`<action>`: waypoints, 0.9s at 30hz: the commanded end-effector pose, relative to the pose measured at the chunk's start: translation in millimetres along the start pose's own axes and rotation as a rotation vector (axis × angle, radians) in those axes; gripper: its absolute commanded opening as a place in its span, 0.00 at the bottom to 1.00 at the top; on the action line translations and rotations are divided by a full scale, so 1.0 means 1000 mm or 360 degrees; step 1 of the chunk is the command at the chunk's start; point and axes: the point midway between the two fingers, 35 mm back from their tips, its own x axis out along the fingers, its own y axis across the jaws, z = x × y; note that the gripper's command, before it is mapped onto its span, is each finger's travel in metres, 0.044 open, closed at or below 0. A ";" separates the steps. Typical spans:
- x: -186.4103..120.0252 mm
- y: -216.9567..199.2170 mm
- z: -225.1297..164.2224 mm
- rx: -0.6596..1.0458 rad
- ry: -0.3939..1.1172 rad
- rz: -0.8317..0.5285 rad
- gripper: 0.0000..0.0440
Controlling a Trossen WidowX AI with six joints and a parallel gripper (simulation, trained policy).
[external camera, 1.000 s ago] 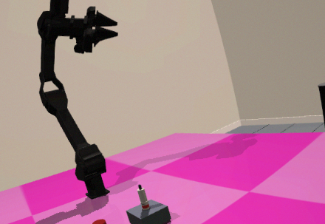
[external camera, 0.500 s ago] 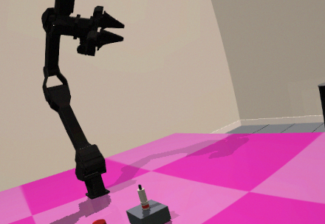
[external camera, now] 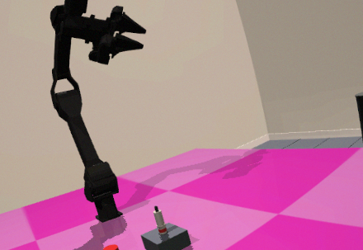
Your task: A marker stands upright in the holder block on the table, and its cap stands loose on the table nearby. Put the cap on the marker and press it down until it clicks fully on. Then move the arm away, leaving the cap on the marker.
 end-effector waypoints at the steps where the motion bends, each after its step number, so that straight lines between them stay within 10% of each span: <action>1: 0.006 0.015 -0.006 0.0022 -0.0020 0.0039 0.72; 27: 0.015 0.090 -0.034 0.0156 -0.0025 0.0294 0.72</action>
